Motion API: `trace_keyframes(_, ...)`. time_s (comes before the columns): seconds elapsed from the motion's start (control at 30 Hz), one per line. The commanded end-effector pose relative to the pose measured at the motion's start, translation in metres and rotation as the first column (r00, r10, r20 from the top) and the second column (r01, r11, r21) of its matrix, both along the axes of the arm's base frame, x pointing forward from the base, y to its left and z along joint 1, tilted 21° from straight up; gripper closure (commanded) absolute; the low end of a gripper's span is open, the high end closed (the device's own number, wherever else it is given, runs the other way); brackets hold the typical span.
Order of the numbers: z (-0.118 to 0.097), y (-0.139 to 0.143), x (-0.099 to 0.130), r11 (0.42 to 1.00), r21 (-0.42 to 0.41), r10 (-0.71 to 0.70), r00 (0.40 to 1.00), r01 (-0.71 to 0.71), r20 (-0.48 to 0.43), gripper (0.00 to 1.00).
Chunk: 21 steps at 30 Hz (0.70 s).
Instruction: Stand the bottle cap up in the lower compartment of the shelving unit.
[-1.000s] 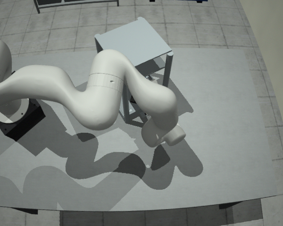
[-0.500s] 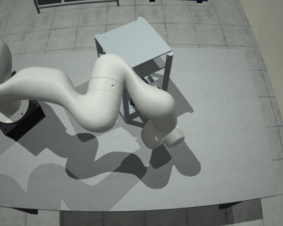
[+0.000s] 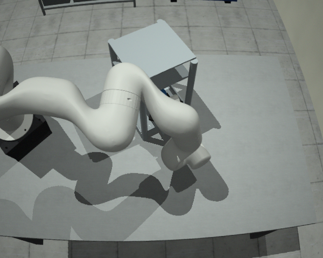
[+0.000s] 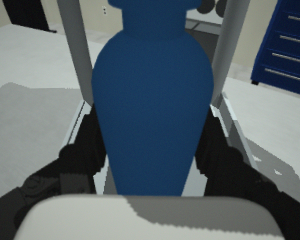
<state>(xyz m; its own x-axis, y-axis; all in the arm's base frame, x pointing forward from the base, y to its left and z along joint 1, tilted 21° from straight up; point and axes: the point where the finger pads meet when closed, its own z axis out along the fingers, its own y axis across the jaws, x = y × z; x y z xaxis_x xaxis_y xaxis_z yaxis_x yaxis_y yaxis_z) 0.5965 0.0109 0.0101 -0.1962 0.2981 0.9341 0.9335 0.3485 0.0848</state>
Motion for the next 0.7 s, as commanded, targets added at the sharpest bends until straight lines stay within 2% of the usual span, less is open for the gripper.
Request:
trace_keyframes(0.0,0.0008,0.0000,0.0006,1.000,0.000,0.000,1.000,0.000,0.001,0.83)
trace_keyframes(0.03,0.0008,0.0000,0.0006,1.000,0.000,0.000,1.000,0.000,0.001,0.83)
trace_keyframes(0.07,0.0008,0.0000,0.0006,1.000,0.000,0.000,1.000,0.000,0.001,0.67)
trace_keyframes(0.13,0.0008,0.0000,0.0006,1.000,0.000,0.000,1.000,0.000,0.001,0.67)
trace_keyframes(0.17,0.0008,0.0000,0.0006,1.000,0.000,0.000,1.000,0.000,0.001,0.50)
trace_keyframes(0.23,0.0008,0.0000,0.0006,1.000,0.000,0.000,1.000,0.000,0.001,0.50)
trace_keyframes(0.27,0.0008,0.0000,0.0006,1.000,0.000,0.000,1.000,0.000,0.001,0.33)
trace_keyframes(0.33,0.0008,0.0000,0.0006,1.000,0.000,0.000,1.000,0.000,0.001,0.33)
trace_keyframes(0.37,0.0008,0.0000,0.0006,1.000,0.000,0.000,1.000,0.000,0.001,0.16)
trace_keyframes(0.67,0.0008,0.0000,0.0006,1.000,0.000,0.000,1.000,0.000,0.001,0.16)
